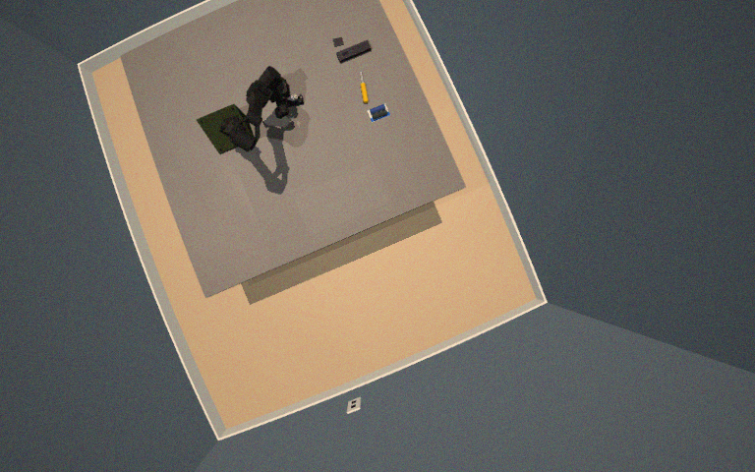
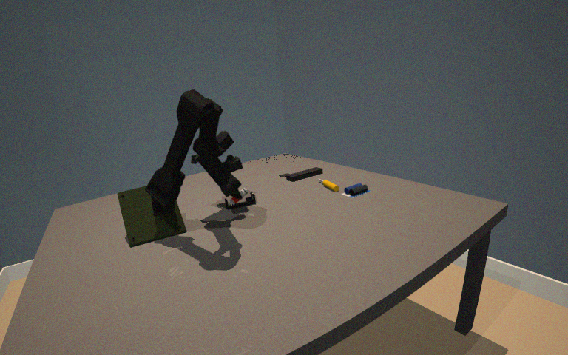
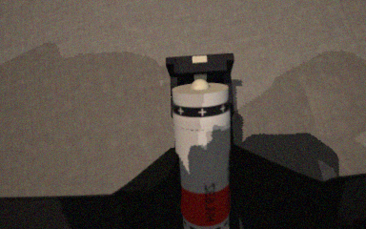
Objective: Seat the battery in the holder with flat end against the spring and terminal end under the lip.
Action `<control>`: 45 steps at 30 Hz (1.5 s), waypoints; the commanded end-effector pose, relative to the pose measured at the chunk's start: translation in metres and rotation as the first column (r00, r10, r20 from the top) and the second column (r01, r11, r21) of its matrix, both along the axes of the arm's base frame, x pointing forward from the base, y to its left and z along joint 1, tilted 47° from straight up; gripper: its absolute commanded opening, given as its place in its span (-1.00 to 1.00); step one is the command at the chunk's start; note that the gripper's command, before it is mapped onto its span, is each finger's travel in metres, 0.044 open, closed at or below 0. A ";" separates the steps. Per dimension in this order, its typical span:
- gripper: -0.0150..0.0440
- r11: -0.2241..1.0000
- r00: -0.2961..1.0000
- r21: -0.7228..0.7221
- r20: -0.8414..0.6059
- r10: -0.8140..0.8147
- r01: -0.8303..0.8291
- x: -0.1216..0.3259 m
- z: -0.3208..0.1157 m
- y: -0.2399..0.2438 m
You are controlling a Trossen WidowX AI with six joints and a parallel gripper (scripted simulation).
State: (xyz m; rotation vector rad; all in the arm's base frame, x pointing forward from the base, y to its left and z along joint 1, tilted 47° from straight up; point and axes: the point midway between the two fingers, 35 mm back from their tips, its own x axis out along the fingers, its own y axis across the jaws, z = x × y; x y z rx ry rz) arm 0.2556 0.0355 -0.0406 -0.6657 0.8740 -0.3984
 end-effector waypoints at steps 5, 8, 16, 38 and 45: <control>-0.24 1.000 1.000 0.002 -0.013 -0.002 0.002 -0.009 -0.002 -0.002; -0.24 1.000 1.000 0.003 -0.016 -0.004 0.004 -0.008 -0.002 -0.002; -0.24 0.999 0.998 0.009 -0.047 -0.031 0.031 -0.005 -0.005 -0.002; -0.24 0.993 0.983 0.017 -0.142 -0.115 0.118 0.003 -0.010 -0.002; -0.24 0.989 0.974 0.017 -0.172 -0.144 0.149 0.005 -0.011 -0.003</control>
